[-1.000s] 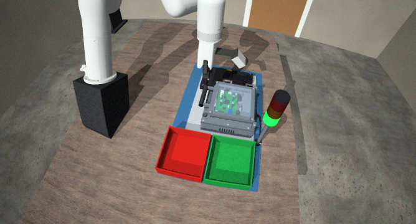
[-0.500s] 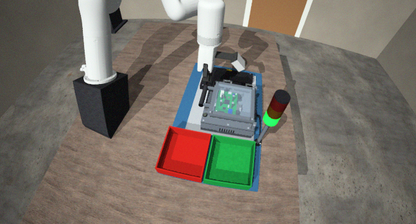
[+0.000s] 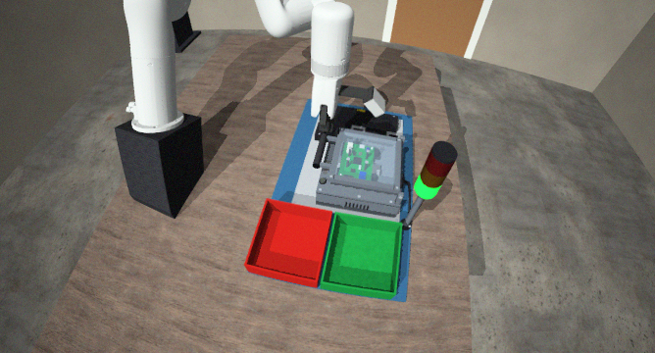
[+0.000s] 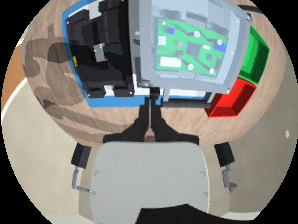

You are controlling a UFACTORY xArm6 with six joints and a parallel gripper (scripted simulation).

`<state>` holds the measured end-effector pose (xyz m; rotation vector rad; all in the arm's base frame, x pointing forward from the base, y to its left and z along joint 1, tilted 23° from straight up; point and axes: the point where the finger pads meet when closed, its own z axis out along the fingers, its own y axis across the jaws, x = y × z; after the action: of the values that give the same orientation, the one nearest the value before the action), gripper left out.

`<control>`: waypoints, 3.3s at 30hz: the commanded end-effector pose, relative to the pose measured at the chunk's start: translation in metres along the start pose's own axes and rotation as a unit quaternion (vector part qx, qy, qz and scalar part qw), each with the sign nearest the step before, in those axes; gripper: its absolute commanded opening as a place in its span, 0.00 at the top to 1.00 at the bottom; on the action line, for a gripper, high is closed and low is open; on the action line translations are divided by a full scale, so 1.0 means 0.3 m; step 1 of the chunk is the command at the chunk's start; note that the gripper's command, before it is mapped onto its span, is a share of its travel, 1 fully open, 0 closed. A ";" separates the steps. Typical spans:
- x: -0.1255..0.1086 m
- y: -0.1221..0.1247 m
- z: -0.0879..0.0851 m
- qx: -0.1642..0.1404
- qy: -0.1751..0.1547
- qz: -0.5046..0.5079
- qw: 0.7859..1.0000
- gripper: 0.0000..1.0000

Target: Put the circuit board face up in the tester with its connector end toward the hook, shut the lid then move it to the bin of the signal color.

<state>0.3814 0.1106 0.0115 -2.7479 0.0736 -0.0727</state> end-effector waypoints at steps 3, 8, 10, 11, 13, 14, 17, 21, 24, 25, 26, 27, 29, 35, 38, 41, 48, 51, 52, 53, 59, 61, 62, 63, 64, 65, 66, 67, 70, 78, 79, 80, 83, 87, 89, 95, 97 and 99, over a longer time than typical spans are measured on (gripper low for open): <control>0.004 -0.001 0.001 0.000 0.001 0.000 1.000 1.00; 0.004 -0.001 0.002 0.000 0.001 0.000 1.000 1.00; 0.004 -0.001 0.002 0.000 0.001 0.000 1.000 1.00; 0.004 -0.001 0.002 0.000 0.001 0.000 1.000 1.00; 0.004 -0.001 0.002 0.000 0.001 0.000 1.000 1.00; 0.004 -0.001 0.002 0.000 0.001 0.000 1.000 1.00; 0.004 -0.001 0.005 0.000 0.001 0.000 1.000 1.00; 0.004 -0.001 0.006 0.000 0.001 0.000 1.000 1.00; 0.004 -0.001 0.006 0.000 0.001 0.000 1.000 1.00; 0.004 -0.001 0.006 0.000 0.001 0.000 1.000 1.00; 0.004 -0.001 0.008 0.000 0.001 0.000 1.000 1.00; 0.004 -0.001 0.009 0.000 0.001 0.000 1.000 1.00; 0.004 -0.001 0.010 0.000 0.001 0.000 1.000 1.00; 0.004 -0.001 0.010 0.000 0.001 0.000 1.000 1.00; 0.004 -0.001 0.010 0.000 0.001 0.000 1.000 1.00; 0.004 -0.001 0.013 0.000 0.001 0.000 1.000 1.00; 0.004 -0.001 0.014 0.000 0.001 0.000 1.000 1.00; 0.004 -0.001 0.011 0.000 0.001 0.000 1.000 1.00; 0.004 -0.001 0.007 0.000 0.001 0.000 1.000 1.00; 0.004 -0.001 0.000 0.000 0.001 0.000 1.000 1.00; 0.004 -0.001 -0.099 0.000 0.001 0.000 1.000 1.00; 0.003 -0.001 -0.139 0.000 0.001 0.000 1.000 1.00; 0.003 -0.001 -0.156 0.000 0.001 0.000 1.000 1.00; 0.003 -0.001 -0.169 0.000 0.001 0.000 1.000 1.00; 0.003 -0.001 -0.169 0.000 0.001 0.000 1.000 1.00; 0.003 -0.001 -0.169 0.000 0.001 0.000 1.000 1.00; 0.003 -0.001 -0.179 0.000 0.001 0.000 1.000 1.00; 0.003 -0.001 -0.184 0.000 0.001 0.000 1.000 1.00; 0.003 -0.001 -0.187 0.000 0.001 0.000 1.000 1.00; 0.003 -0.001 -0.187 0.000 0.001 -0.001 1.000 1.00; 0.003 -0.001 -0.187 0.000 0.001 -0.002 1.000 1.00; 0.003 -0.001 -0.187 0.000 0.001 -0.003 1.000 1.00; 0.003 -0.001 -0.187 0.000 0.001 -0.005 1.000 1.00; 0.003 -0.001 -0.187 0.000 0.001 -0.021 1.000 1.00; 0.003 -0.001 -0.187 0.000 0.001 -0.034 0.999 1.00; 0.003 -0.001 -0.187 0.000 0.001 -0.098 0.995 1.00; 0.003 -0.001 -0.187 0.000 0.001 -0.126 0.992 1.00; 0.003 -0.001 -0.187 0.000 0.001 -0.126 0.992 1.00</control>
<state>0.3778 0.0896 0.0624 -2.7525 -0.2001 -0.1218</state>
